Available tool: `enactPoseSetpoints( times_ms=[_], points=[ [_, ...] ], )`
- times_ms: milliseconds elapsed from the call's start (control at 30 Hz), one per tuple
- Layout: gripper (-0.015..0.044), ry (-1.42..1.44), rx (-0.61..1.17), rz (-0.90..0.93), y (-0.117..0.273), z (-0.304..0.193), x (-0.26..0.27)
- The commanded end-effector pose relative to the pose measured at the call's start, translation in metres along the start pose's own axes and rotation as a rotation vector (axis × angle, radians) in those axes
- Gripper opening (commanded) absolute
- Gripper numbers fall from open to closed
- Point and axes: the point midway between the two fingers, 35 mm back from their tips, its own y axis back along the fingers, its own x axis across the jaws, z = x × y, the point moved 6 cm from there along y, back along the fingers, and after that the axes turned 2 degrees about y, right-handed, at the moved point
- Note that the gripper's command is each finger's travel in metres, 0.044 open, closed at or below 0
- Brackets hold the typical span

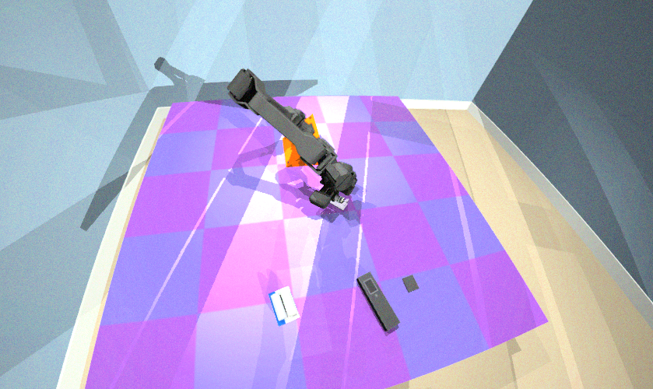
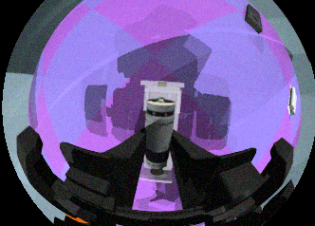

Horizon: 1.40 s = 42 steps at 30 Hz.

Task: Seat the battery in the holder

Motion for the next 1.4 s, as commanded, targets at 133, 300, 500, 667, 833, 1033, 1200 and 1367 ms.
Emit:
enactPoseSetpoints(
  times_ms=[133,300,500,667,833,1033,1200,1367],
  points=[
    [0.0078,-0.004,0.07,0.008,-0.004,-0.001,0.001],
    [0.0078,-0.007,0.099,0.011,-0.004,0.001,0.0],
    [0.0078,-0.009,0.133,0.013,-0.005,0.004,0.0],
    [0.0078,-0.011,0.161,0.016,-0.005,0.006,-0.001],
    [0.0078,-0.013,0.185,0.018,-0.005,0.008,-0.002],
    [0.0078,-0.014,0.208,0.023,-0.006,0.012,-0.004],
    [0.0078,-0.015,0.209,0.023,-0.006,0.013,-0.004],
    [0.0078,-0.015,0.212,0.025,-0.007,0.017,-0.004]
  ],
)
